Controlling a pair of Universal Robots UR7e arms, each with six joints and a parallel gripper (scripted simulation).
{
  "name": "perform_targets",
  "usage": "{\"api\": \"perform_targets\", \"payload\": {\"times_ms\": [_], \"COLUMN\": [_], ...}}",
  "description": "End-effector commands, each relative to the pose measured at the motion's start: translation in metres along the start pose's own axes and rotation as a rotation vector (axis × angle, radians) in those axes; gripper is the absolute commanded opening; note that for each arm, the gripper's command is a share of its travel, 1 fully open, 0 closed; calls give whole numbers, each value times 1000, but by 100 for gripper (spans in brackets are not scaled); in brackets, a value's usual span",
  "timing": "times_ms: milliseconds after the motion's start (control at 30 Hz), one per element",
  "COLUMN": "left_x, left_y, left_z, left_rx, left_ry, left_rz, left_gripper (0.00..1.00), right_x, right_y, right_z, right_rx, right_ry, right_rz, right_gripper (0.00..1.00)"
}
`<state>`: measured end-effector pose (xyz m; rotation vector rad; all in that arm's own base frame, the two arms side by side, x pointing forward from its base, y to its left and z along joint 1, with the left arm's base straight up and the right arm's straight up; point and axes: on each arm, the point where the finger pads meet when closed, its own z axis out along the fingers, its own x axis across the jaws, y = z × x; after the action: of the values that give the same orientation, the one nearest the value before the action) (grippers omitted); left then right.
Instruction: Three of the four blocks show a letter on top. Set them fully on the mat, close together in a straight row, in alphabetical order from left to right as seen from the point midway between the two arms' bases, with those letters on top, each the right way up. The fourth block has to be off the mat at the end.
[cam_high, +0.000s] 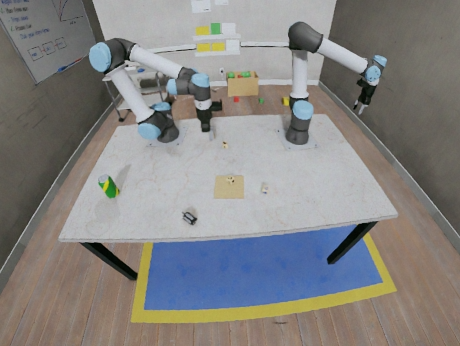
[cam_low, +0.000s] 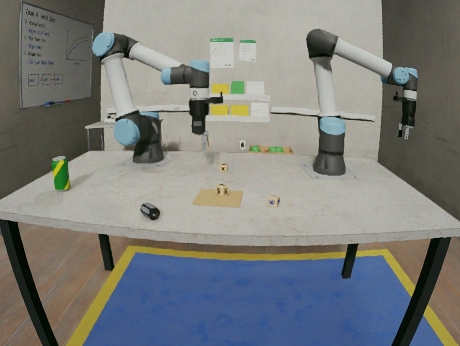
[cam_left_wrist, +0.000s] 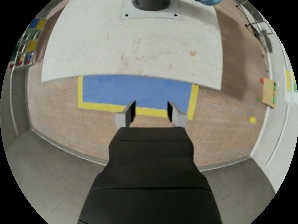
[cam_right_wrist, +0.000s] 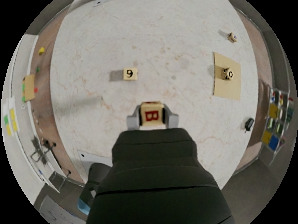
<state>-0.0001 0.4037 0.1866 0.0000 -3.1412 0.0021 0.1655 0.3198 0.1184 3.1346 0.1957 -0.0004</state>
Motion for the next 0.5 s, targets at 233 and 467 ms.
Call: {"api": "perform_targets", "payload": {"times_ms": [233,467], "left_x": [0,0], "left_y": [0,0], "left_z": [0,0], "left_rx": [-1,-1], "left_ry": [0,0], "left_rz": [0,0], "left_gripper": [100,100], "right_x": [25,71], "right_y": [-23,-57], "right_z": [-11,-23], "right_rx": [1,1], "right_ry": [0,0], "right_rz": [12,33], "right_gripper": [57,57]}}
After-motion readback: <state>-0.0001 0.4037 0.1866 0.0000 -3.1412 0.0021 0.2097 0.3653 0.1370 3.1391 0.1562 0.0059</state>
